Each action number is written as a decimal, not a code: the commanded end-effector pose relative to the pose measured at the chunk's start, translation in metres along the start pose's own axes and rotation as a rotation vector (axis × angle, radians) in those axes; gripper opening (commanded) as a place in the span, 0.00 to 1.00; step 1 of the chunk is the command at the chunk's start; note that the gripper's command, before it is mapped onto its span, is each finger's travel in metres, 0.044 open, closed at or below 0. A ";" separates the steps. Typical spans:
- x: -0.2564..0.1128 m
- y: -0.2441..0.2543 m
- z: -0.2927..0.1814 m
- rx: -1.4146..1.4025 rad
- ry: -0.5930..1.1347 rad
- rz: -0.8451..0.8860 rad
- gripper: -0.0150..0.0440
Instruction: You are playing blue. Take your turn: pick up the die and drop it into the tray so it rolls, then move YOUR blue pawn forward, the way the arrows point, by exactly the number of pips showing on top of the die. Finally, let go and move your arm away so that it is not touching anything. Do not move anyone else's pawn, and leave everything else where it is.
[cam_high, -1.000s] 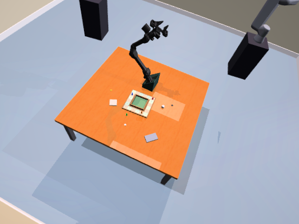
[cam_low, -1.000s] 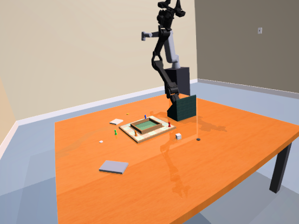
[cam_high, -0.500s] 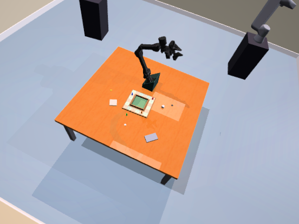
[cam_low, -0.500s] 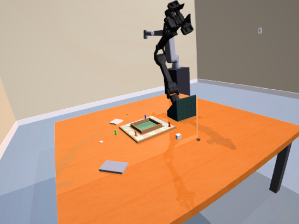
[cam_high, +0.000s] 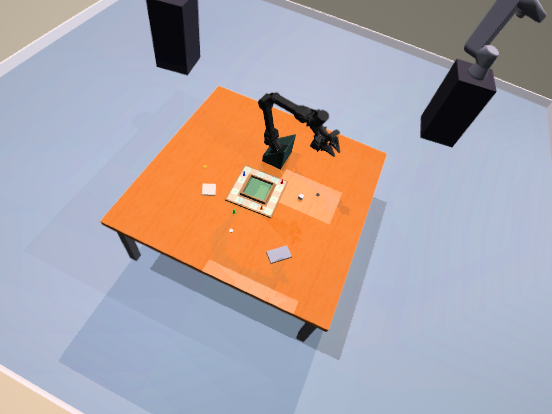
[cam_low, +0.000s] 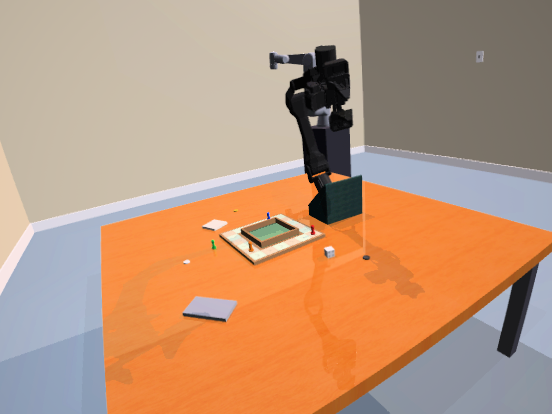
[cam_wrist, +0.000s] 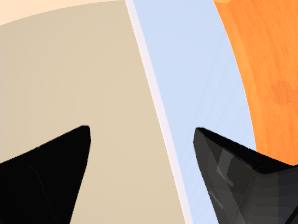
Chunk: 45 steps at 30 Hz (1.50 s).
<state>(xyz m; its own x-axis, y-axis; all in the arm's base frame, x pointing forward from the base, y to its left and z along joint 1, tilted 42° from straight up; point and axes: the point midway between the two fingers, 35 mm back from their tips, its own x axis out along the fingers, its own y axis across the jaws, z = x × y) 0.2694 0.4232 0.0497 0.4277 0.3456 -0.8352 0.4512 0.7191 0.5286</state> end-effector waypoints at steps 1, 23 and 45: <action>0.026 -0.041 0.019 -0.039 -0.046 -0.142 0.72; 0.072 -0.331 0.098 -0.287 -0.003 -1.205 0.72; 0.082 -0.366 0.107 -0.287 -0.005 -1.206 0.72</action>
<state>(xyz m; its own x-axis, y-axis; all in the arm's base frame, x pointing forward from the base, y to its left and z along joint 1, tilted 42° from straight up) 0.2251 0.1290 -0.1927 -0.1366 -0.6257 -0.7680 0.3739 0.6853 -0.6249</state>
